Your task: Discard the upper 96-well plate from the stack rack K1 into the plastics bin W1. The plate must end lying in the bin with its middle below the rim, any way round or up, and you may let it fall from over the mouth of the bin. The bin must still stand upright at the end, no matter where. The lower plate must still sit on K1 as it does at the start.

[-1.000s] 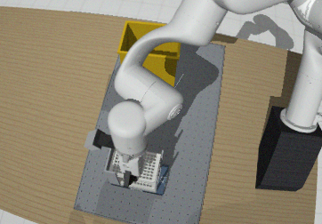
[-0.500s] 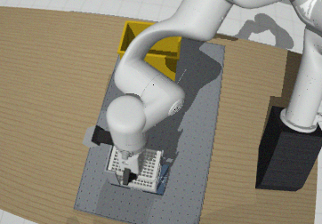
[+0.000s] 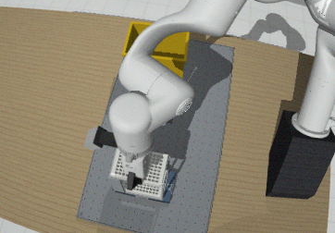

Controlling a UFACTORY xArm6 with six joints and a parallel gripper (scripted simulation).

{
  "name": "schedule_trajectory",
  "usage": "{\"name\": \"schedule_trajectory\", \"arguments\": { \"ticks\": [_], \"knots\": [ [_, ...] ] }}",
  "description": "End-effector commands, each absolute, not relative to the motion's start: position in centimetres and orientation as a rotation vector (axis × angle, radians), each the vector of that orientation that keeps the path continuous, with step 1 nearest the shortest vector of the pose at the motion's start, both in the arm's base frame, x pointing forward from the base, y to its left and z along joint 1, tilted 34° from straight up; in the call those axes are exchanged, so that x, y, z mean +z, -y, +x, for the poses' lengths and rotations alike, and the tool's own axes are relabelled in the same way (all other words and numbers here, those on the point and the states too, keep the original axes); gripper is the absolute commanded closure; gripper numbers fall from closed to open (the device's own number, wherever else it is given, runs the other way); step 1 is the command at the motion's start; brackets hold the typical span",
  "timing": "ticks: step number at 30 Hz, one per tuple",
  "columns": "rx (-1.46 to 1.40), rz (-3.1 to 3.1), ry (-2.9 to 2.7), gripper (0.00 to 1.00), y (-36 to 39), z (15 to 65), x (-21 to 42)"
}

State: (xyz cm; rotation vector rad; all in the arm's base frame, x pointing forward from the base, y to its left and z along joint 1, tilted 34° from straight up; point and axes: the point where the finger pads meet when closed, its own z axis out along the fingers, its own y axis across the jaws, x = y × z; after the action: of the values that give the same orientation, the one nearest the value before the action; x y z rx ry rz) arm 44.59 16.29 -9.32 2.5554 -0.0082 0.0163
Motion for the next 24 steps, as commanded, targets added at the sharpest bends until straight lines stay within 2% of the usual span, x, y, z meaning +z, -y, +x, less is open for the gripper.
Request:
{"name": "schedule_trajectory", "arguments": {
  "ticks": [1,24],
  "knots": [
    [0.022,2.558,0.008,1.0,-16.8,44.7,-8.6],
    [0.022,2.559,0.008,1.0,-18.8,44.7,-5.7]
  ]
}}
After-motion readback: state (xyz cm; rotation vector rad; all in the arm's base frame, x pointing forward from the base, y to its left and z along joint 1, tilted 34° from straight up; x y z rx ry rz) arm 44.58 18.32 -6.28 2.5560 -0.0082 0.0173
